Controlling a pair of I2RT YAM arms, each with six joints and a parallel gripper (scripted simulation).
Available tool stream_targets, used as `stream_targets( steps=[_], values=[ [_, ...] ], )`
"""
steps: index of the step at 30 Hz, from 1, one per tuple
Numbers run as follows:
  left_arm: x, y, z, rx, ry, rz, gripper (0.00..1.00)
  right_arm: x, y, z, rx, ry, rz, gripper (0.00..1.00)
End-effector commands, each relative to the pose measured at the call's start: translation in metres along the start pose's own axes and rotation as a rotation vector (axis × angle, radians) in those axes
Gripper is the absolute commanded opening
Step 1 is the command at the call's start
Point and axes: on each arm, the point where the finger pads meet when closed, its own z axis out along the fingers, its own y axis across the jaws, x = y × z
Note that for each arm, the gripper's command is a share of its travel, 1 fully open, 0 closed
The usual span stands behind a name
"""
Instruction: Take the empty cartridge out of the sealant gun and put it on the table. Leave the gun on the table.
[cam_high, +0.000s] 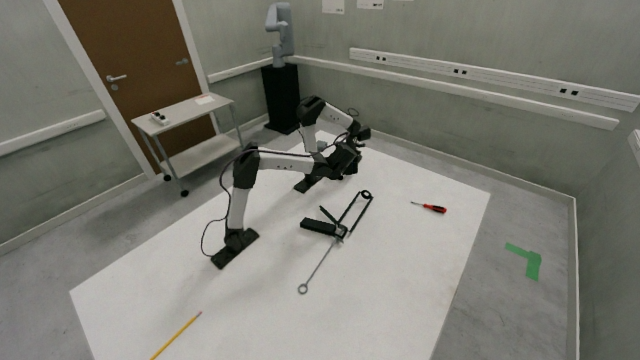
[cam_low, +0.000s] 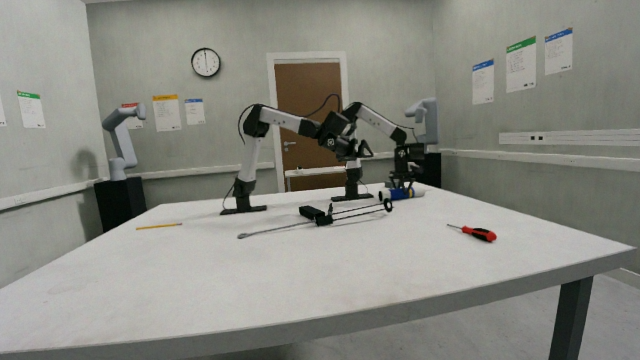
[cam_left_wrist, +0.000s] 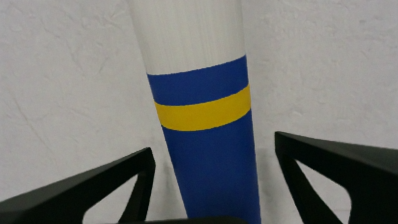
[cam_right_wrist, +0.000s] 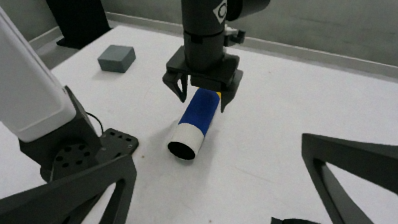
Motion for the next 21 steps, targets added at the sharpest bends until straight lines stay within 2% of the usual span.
stream_targets(
  steps=[1,8,12,21],
  values=[
    [-0.002,-0.001,-0.002,0.005,-0.010,0.000,0.83,-0.021,-0.008,-0.006,0.026,-0.028,-0.043,1.00],
    [-0.002,-0.001,-0.002,0.005,-0.010,0.000,0.86,-0.021,-0.008,-0.006,0.026,-0.028,-0.043,1.00],
    [-0.008,-0.001,-0.033,0.030,-0.052,0.004,0.86,-0.021,-0.008,-0.006,0.026,-0.028,-0.043,1.00],
    [-0.006,-0.006,-0.063,0.032,-0.060,-0.001,0.86,-0.021,-0.008,-0.006,0.026,-0.028,-0.043,1.00]
  ],
)
